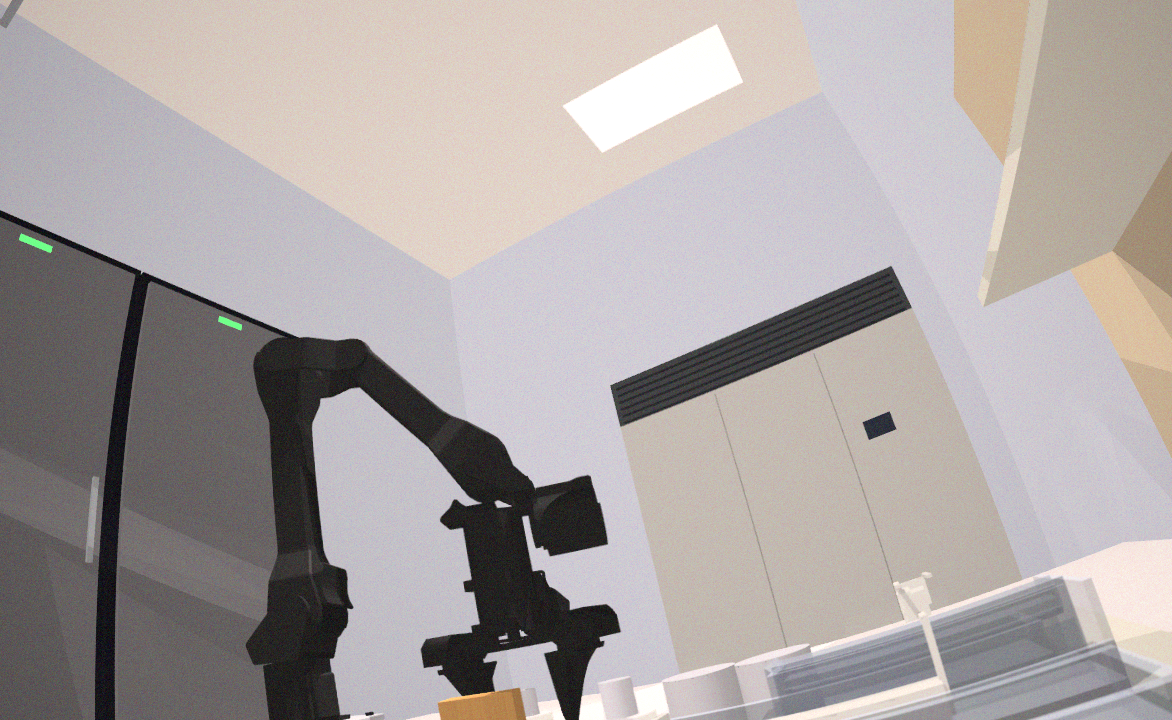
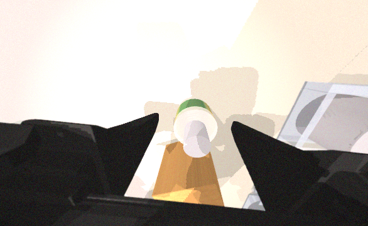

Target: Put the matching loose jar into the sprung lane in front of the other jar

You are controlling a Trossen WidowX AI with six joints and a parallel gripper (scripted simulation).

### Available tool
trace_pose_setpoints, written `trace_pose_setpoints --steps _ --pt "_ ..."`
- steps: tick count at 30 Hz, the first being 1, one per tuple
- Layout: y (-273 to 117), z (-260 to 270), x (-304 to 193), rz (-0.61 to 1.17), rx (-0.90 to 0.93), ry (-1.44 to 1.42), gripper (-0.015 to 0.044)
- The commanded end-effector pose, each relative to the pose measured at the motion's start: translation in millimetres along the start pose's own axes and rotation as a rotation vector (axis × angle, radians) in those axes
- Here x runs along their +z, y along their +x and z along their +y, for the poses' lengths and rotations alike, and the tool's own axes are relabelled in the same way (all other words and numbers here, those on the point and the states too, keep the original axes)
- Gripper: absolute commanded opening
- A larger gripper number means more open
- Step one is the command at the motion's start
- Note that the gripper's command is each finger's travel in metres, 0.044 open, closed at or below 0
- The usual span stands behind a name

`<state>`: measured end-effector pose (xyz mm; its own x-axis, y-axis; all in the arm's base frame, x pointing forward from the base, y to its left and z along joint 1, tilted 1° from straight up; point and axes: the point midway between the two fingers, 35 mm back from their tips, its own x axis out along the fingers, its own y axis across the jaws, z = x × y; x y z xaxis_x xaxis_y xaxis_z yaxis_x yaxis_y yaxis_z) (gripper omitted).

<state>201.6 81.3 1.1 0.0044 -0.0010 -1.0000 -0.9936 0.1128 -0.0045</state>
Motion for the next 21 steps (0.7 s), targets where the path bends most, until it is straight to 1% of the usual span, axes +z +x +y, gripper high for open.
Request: trace_pose_setpoints --steps 1,6,12,15,17,21 --pt "3 1 -1 0.007 0.003 -0.005 0.0309" --pt "3 1 -1 0.007 0.003 -0.005 0.0177" --pt "3 1 -1 0.007 0.003 -0.005 0.0138" --pt "-1 0 -1 0.007 0.003 -0.005 0.0059" --pt "-11 -2 0 0.007 0.003 -0.005 0.0006" --pt "-34 -6 2 0.007 0.002 -0.005 0.0"
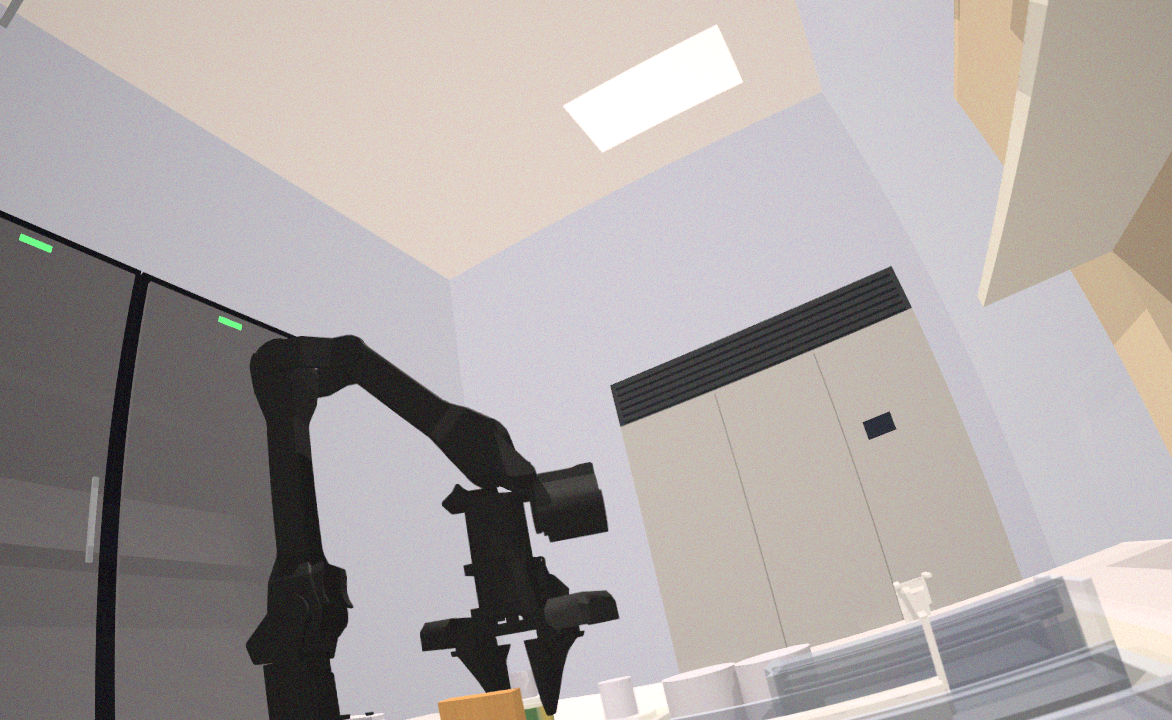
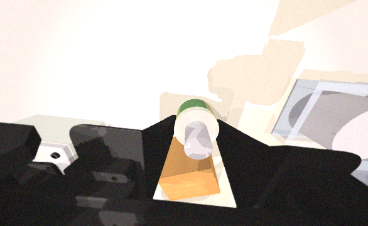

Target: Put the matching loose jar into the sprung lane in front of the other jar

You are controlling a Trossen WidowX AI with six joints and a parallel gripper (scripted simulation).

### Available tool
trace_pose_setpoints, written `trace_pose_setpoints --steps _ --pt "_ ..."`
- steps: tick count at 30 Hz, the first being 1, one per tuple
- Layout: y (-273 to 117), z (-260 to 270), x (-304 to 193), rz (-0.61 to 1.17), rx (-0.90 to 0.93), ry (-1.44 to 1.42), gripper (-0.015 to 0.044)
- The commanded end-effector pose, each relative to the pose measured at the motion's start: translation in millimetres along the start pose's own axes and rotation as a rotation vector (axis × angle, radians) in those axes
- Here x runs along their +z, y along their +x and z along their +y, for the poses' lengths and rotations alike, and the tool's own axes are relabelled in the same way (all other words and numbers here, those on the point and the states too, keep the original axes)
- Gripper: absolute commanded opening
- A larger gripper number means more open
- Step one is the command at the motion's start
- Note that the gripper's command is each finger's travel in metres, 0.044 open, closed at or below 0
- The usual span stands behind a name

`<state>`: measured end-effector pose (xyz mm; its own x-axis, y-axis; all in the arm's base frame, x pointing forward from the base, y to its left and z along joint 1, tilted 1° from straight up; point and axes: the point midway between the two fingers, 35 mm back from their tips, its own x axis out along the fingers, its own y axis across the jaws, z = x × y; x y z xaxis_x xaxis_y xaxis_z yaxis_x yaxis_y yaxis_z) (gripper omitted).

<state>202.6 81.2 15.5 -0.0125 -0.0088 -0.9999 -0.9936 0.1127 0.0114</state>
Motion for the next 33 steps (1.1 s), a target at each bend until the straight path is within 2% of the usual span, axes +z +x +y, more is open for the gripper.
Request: trace_pose_setpoints --steps 1,12,18,33 --pt "-25 -5 1 -0.003 -0.014 -0.004 0.0" --pt "-88 0 -2 -0.003 -0.013 -0.004 0.0" --pt "-88 -3 -4 -0.003 -0.014 0.027 0.0" --pt "-68 -56 -48 -0.009 -0.01 0.713 0.0"
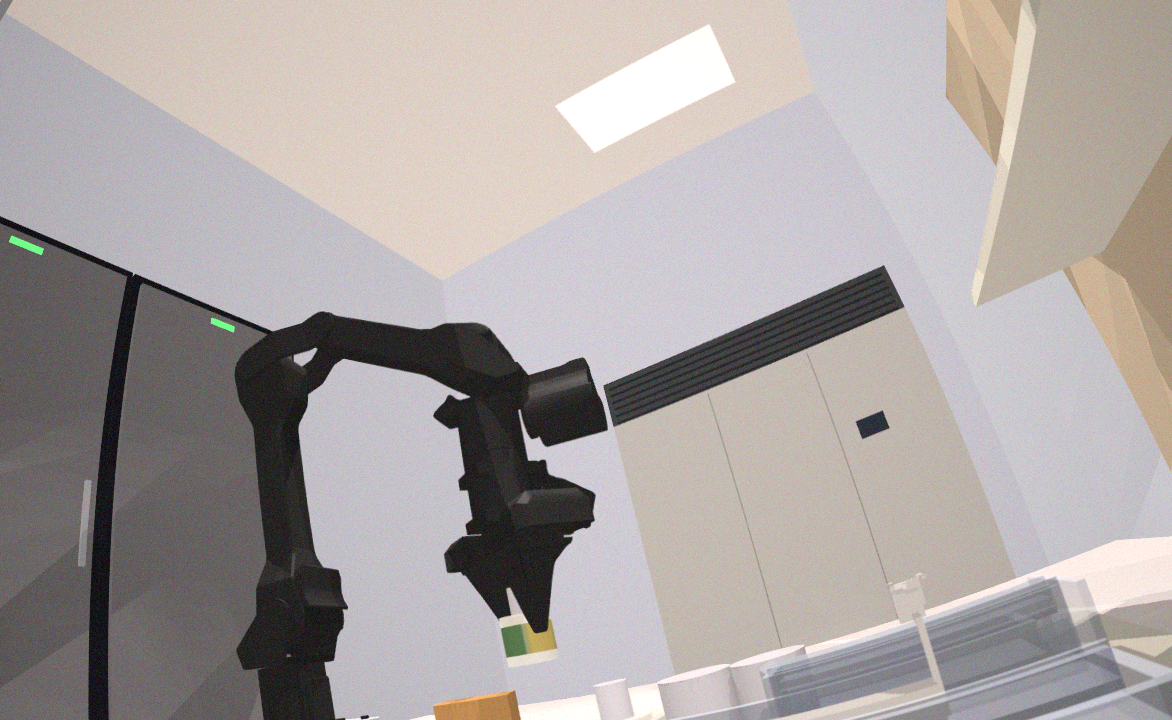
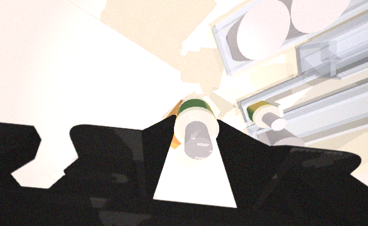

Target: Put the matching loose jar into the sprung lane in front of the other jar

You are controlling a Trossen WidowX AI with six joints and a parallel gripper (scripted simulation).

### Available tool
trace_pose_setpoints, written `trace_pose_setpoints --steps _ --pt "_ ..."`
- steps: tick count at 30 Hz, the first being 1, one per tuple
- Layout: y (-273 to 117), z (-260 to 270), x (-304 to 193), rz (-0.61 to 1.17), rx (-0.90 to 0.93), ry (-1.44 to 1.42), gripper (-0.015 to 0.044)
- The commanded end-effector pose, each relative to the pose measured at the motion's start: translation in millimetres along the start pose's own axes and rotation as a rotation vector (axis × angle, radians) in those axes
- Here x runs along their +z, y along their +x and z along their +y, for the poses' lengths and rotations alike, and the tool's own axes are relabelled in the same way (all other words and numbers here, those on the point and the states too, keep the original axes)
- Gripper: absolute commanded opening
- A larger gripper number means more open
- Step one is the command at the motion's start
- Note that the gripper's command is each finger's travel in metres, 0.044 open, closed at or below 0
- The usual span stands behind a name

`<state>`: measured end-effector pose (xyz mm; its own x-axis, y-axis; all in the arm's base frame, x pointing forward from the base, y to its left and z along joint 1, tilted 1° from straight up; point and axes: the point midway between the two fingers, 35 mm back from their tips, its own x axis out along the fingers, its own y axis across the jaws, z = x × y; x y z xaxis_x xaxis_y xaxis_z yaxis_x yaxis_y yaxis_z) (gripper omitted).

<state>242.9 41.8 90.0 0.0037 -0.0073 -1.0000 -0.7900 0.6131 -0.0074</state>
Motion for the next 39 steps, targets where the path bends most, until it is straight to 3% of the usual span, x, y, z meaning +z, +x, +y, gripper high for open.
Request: trace_pose_setpoints --steps 1,17,39 --pt "8 -21 -6 0.001 0.005 0.211 0.0" --pt "37 -91 -41 0.001 -0.012 0.978 0.0" --pt "62 -93 -41 0.001 -0.012 0.986 0.0"
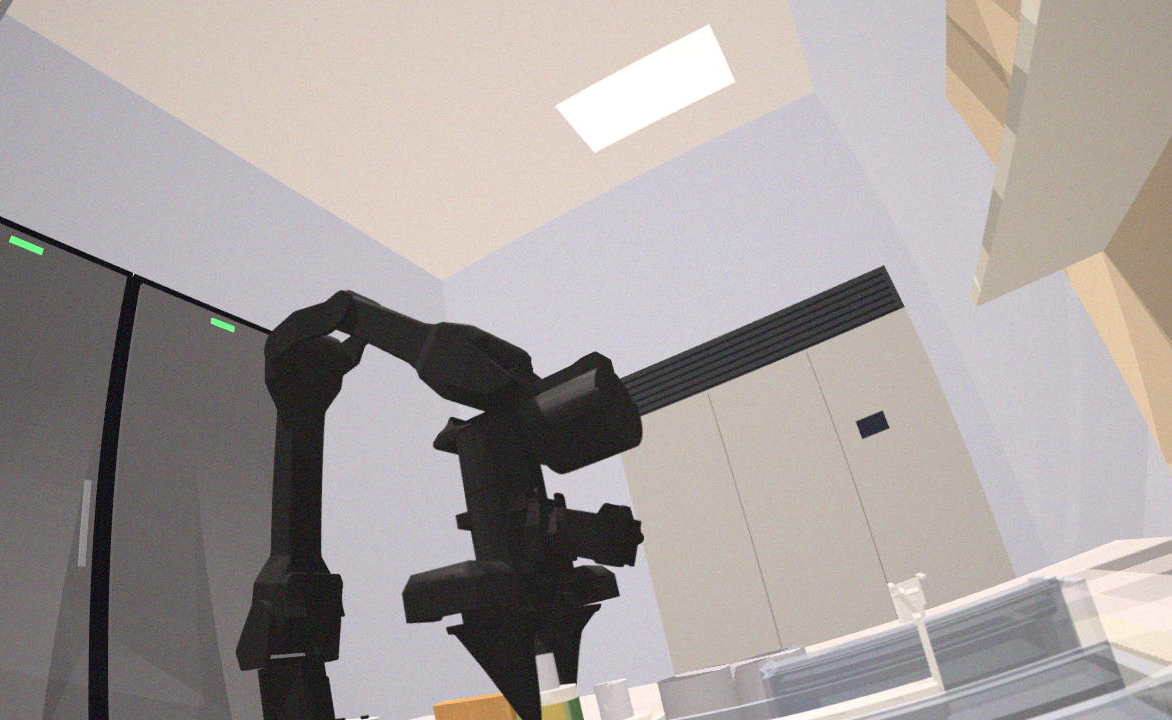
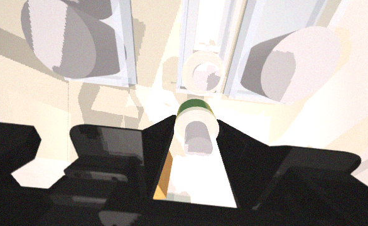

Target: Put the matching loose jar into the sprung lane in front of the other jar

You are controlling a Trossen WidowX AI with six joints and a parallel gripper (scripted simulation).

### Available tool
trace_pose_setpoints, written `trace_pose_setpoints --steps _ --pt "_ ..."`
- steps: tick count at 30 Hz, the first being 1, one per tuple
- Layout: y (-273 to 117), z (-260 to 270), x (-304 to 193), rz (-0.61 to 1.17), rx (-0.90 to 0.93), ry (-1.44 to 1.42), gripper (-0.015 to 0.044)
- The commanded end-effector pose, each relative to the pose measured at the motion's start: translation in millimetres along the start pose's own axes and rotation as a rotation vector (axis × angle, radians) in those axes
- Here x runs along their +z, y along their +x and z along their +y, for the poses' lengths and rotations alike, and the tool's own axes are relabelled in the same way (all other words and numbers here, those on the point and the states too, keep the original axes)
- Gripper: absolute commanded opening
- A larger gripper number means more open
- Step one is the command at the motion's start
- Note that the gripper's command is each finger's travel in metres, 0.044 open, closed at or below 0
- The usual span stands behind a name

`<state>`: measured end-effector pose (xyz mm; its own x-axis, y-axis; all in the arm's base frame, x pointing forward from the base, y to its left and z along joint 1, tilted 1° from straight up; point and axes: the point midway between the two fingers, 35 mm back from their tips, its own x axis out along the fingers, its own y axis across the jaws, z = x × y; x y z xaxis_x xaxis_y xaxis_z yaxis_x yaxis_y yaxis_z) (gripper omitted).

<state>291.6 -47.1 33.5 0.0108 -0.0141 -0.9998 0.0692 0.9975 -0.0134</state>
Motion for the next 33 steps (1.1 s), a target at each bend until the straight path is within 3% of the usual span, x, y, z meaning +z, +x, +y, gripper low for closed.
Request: trace_pose_setpoints --steps 1,33 --pt "5 -1 0 0.003 -0.005 0.006 0.0" --pt "5 -1 11 0.002 -0.005 0.006 0.0"
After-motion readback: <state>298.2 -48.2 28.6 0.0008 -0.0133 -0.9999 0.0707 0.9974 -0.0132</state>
